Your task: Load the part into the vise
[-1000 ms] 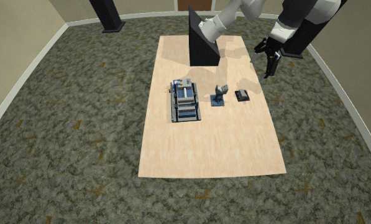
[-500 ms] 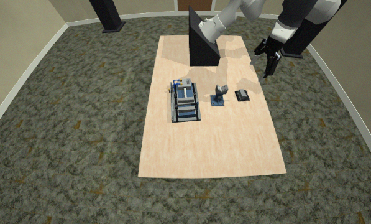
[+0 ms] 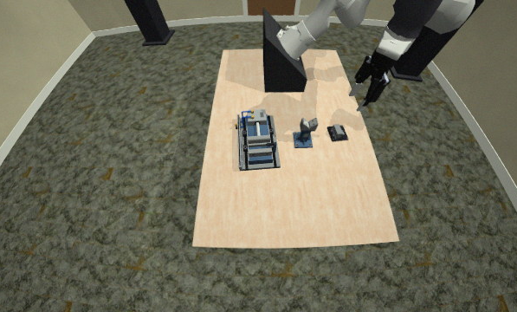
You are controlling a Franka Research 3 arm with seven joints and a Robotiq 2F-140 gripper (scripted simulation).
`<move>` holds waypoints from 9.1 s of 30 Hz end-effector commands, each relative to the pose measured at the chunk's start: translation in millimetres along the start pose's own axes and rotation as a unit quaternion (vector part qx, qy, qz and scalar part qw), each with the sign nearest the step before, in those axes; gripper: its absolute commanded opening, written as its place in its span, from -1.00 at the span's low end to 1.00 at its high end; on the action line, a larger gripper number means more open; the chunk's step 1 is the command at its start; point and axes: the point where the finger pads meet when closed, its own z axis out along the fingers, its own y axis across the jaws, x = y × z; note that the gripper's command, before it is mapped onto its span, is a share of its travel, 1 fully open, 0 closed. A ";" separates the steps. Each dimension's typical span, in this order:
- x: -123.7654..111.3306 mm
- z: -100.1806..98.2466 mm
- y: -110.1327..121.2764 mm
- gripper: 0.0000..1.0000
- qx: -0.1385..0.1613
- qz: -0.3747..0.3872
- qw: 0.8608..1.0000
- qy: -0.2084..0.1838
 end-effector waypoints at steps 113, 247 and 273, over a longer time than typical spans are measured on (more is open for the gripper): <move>0.1 150.0 -0.9 0.02 0.000 -0.002 1.000 -0.001; 0.1 208.9 -0.7 -1.00 0.000 -0.002 1.000 -0.001; 0.1 201.0 -0.7 -1.00 0.000 -0.002 1.000 -0.001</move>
